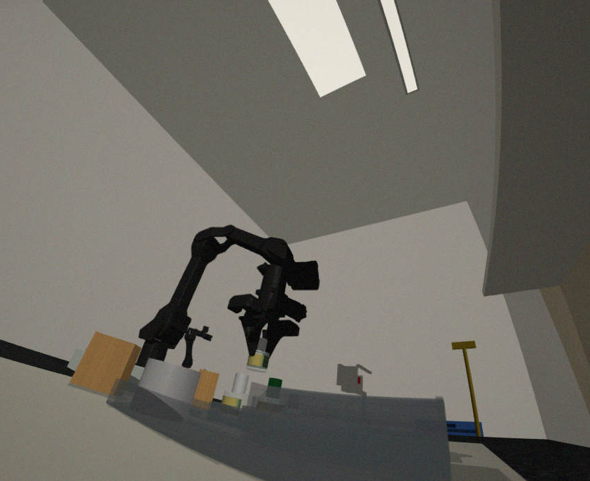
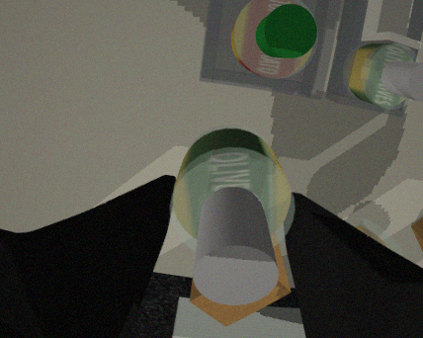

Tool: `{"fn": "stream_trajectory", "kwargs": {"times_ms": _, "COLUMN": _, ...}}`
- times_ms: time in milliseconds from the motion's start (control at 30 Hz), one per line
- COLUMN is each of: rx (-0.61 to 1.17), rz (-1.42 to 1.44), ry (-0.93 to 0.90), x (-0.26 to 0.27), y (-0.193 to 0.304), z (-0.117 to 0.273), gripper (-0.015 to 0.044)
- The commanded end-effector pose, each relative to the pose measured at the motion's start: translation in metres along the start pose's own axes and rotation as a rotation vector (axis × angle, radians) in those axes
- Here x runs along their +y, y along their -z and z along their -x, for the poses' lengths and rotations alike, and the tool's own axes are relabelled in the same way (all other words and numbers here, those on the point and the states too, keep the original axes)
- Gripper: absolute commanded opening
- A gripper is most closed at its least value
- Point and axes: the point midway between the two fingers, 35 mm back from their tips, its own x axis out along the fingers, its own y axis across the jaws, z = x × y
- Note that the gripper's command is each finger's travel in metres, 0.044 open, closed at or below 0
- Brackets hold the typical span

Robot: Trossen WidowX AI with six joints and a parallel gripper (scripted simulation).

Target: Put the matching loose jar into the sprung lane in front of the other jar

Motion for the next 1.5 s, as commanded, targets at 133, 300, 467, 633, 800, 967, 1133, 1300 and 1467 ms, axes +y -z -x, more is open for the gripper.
{"fn": "stream_trajectory", "kwargs": {"times_ms": 133, "rx": 0.006, "rz": 0.008, "ry": 0.008, "x": -0.040, "y": -0.008, "z": -0.017, "gripper": 0.0000}}
{"fn": "stream_trajectory", "kwargs": {"times_ms": 300, "rx": 0.006, "rz": 0.010, "ry": 0.011, "x": -0.065, "y": -0.010, "z": -0.026, "gripper": 0.0000}}
{"fn": "stream_trajectory", "kwargs": {"times_ms": 467, "rx": 0.006, "rz": 0.013, "ry": 0.014, "x": -0.090, "y": -0.010, "z": -0.034, "gripper": 0.0000}}
{"fn": "stream_trajectory", "kwargs": {"times_ms": 633, "rx": 0.006, "rz": 0.014, "ry": 0.015, "x": -0.098, "y": -0.010, "z": -0.038, "gripper": 0.0000}}
{"fn": "stream_trajectory", "kwargs": {"times_ms": 800, "rx": 0.006, "rz": 0.014, "ry": 0.015, "x": -0.098, "y": -0.010, "z": -0.051, "gripper": 0.0000}}
{"fn": "stream_trajectory", "kwargs": {"times_ms": 967, "rx": 0.006, "rz": 0.014, "ry": 0.015, "x": -0.098, "y": -0.010, "z": -0.061, "gripper": 0.0000}}
{"fn": "stream_trajectory", "kwargs": {"times_ms": 1133, "rx": 0.006, "rz": 0.014, "ry": 0.015, "x": -0.098, "y": -0.011, "z": -0.061, "gripper": 0.0000}}
{"fn": "stream_trajectory", "kwargs": {"times_ms": 1300, "rx": 0.006, "rz": 0.014, "ry": 0.015, "x": -0.098, "y": -0.013, "z": -0.061, "gripper": 0.0000}}
{"fn": "stream_trajectory", "kwargs": {"times_ms": 1467, "rx": 0.006, "rz": 0.014, "ry": 0.015, "x": -0.098, "y": -0.015, "z": -0.061, "gripper": 0.0000}}
